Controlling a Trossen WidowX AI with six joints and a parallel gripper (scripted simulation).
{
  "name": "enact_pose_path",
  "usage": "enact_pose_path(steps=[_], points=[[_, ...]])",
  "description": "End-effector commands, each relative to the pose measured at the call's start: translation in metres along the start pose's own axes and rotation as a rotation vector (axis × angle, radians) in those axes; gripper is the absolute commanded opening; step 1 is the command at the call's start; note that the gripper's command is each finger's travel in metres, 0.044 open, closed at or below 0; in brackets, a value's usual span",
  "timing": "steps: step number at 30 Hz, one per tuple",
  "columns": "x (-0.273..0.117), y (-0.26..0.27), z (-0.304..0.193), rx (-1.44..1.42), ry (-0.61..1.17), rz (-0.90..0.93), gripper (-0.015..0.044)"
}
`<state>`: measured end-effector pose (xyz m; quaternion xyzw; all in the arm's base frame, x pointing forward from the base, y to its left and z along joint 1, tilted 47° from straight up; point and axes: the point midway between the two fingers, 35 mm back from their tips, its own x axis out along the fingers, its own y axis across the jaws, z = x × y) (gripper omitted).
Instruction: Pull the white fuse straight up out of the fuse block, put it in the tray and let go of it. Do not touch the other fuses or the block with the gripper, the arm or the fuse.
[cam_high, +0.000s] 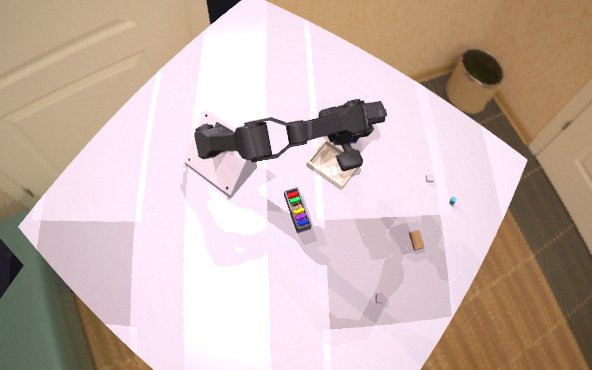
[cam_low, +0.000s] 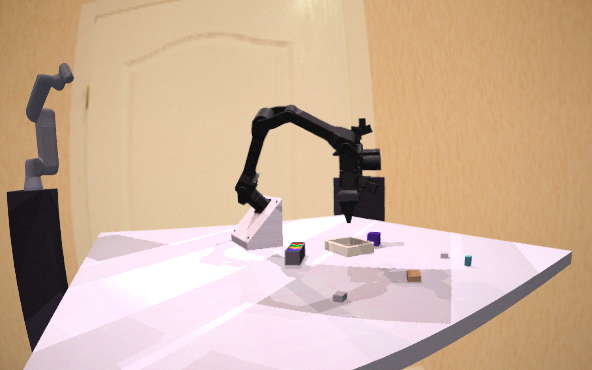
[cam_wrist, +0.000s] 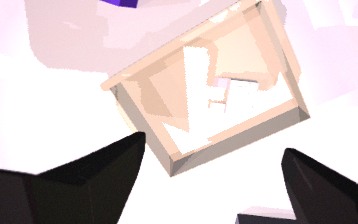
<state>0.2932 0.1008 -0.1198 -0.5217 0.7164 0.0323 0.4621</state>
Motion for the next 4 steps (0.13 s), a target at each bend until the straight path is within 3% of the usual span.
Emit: enact_pose_path(steps=[1, 4], points=[[0.0000, 0.0000, 0.0000, 0.000, 0.000, 0.000, 0.0330], [0.0000, 0.0000, 0.0000, 0.000, 0.000, 0.000, 0.0330]])
